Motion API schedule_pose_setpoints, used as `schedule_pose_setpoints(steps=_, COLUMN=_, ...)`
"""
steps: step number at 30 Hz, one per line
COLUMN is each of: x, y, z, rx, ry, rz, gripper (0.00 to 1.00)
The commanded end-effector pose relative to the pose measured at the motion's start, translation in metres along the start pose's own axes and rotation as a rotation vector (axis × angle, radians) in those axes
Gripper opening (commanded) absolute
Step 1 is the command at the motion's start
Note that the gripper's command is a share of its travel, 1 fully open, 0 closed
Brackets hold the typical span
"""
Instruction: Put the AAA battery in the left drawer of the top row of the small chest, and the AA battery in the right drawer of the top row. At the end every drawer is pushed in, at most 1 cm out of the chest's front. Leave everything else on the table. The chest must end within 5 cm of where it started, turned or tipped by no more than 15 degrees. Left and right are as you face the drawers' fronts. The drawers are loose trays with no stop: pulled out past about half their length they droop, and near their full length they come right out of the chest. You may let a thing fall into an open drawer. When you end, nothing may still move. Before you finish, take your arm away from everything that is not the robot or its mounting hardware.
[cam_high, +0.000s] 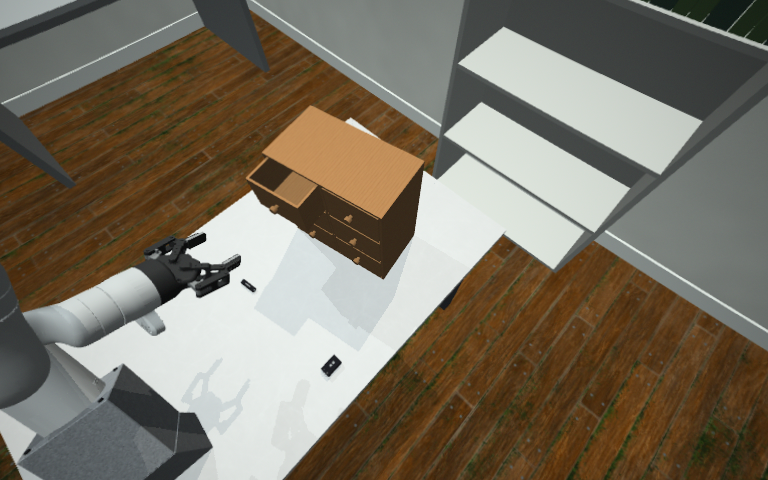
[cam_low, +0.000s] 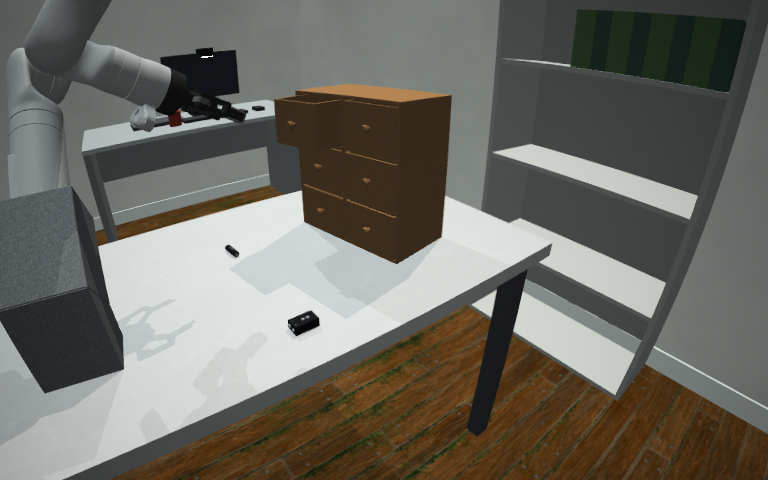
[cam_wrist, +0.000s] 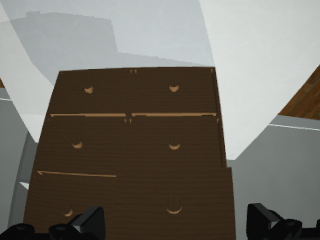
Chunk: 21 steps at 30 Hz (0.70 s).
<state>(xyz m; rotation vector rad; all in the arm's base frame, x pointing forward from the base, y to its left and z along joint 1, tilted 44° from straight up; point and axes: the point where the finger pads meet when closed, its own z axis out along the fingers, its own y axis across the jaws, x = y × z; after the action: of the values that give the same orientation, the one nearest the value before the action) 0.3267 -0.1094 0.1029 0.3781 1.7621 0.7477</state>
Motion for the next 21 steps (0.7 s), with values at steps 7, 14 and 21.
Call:
schedule_pose_setpoints(steps=7, x=0.0062, y=-0.0008, z=0.0033, rx=0.002, ry=-0.042, rz=0.023, gripper=1.00)
schedule_pose_setpoints(steps=14, x=0.0078, y=-0.0008, z=0.0070, rx=0.002, ry=-0.080, rz=0.023, gripper=1.00)
schedule_pose_setpoints(steps=21, x=0.0090, y=-0.0009, z=0.0099, rx=0.004, ry=-0.110, rz=0.023, gripper=1.00)
